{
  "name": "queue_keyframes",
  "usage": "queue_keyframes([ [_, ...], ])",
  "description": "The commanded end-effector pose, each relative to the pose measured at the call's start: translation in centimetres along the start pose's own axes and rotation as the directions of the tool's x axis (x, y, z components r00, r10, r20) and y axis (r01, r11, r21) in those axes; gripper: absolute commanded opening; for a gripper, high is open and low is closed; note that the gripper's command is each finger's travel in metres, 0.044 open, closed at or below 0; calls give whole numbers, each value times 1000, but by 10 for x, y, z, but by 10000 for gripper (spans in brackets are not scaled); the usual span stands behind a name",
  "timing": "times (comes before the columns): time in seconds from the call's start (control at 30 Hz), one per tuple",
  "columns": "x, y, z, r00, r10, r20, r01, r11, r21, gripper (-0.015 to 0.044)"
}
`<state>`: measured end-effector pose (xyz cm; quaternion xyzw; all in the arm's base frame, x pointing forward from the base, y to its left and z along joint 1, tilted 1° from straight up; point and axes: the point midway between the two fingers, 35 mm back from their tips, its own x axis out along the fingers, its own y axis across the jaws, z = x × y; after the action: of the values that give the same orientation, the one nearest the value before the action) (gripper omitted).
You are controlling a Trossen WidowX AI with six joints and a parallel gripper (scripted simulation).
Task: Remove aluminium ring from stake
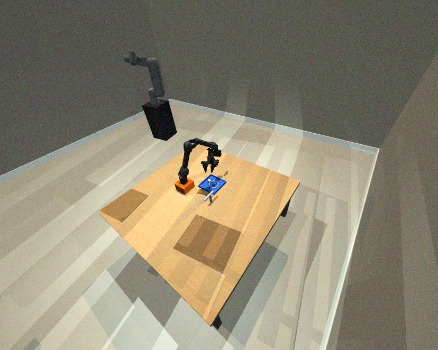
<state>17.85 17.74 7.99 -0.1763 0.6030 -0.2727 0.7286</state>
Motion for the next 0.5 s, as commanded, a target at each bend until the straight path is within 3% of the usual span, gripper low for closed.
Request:
queue_keyframes([
  [0.0,-12,-14,2,1000,-5,-3,5,1000,-1,440],
  [0.47,-8,-10,1,1000,-10,-3,10,1000,-5,440],
])
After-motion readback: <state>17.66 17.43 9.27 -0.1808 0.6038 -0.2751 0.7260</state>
